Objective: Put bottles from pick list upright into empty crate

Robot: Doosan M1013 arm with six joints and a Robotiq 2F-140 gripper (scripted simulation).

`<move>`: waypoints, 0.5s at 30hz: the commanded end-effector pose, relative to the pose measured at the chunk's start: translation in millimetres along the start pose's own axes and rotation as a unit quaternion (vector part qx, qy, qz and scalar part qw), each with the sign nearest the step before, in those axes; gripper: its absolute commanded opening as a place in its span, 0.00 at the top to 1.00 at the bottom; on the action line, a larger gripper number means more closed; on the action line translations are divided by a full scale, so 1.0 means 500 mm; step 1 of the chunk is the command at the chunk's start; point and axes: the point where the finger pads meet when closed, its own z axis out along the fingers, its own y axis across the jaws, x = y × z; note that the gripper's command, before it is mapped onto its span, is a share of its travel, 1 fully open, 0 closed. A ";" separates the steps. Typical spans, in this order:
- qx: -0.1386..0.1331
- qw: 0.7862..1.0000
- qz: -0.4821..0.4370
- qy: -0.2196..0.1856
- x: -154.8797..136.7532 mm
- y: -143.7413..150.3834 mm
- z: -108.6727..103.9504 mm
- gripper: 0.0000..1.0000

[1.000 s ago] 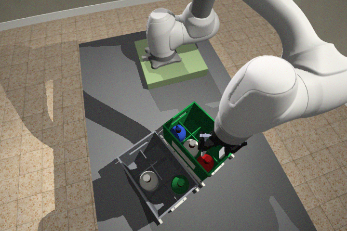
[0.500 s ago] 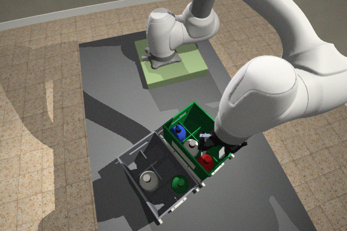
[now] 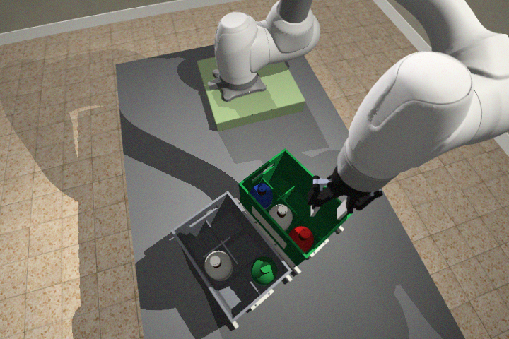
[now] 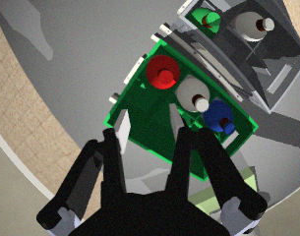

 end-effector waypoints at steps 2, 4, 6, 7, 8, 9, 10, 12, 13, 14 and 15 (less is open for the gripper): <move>0.000 1.000 0.000 0.000 -0.026 -0.024 -0.012 0.62; 0.000 1.000 0.000 0.000 -0.040 -0.037 -0.018 0.62; 0.000 1.000 0.000 0.000 -0.054 -0.050 -0.025 0.62; 0.000 1.000 0.000 0.000 -0.061 -0.057 -0.028 0.62; 0.000 1.000 0.000 0.000 -0.067 -0.063 -0.031 0.62; 0.000 1.000 0.000 0.000 -0.074 -0.070 -0.034 0.62; 0.000 1.000 0.000 0.000 -0.081 -0.076 -0.037 0.62; 0.000 1.000 0.000 0.000 -0.081 -0.076 -0.037 0.62; 0.000 1.000 0.000 0.000 -0.088 -0.083 -0.041 0.62; 0.000 1.000 0.000 0.000 -0.095 -0.089 -0.044 0.62; 0.000 1.000 0.000 0.000 -0.102 -0.096 -0.047 0.62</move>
